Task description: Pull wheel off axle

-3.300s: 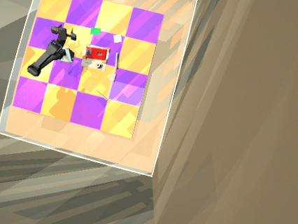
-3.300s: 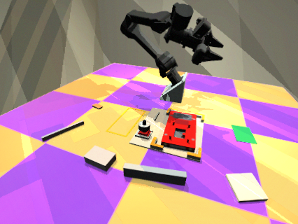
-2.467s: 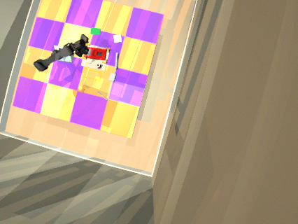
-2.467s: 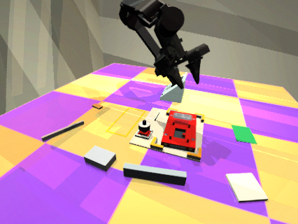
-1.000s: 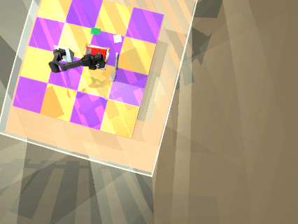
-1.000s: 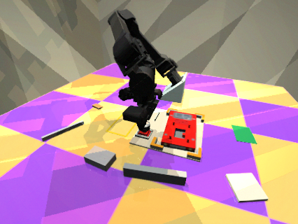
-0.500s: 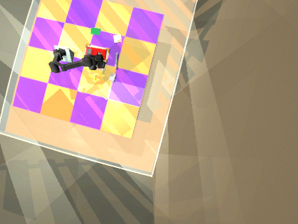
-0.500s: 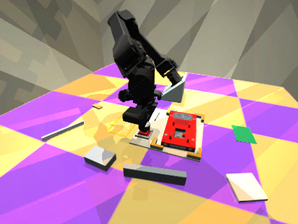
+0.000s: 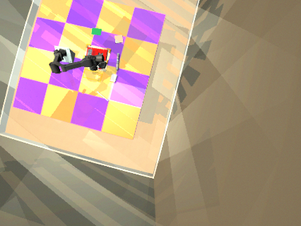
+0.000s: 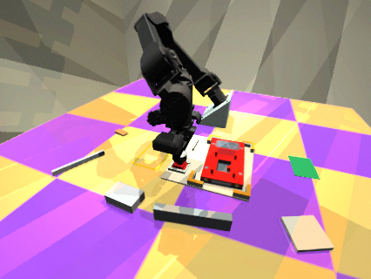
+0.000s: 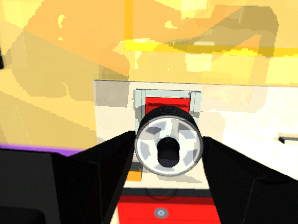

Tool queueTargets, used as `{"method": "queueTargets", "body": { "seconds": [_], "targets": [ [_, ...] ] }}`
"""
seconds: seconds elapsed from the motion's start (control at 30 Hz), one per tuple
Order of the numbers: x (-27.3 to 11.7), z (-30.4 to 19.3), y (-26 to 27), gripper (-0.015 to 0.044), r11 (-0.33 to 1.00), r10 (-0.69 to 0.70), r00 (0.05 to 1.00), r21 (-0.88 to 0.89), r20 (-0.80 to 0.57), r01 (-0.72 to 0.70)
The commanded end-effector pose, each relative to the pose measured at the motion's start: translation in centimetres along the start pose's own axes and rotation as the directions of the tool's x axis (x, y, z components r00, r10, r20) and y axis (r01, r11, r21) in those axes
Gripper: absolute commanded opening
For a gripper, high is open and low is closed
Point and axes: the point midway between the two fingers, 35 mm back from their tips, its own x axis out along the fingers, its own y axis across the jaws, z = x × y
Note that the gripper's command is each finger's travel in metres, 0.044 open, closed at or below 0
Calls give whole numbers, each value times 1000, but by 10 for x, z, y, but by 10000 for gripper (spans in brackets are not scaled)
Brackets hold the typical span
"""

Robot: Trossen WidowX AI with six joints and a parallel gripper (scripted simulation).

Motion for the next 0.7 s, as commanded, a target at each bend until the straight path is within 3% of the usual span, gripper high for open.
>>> {"method": "queueTargets", "body": {
  "seconds": [0.0, 0.67],
  "targets": [
    [-2, 0, 0, 0, 1000, 0, 1000, 3, -1, 0],
    [-8, 0, 0, 0, 1000, 2, 1000, 2, -1, -2]
  ]
}}
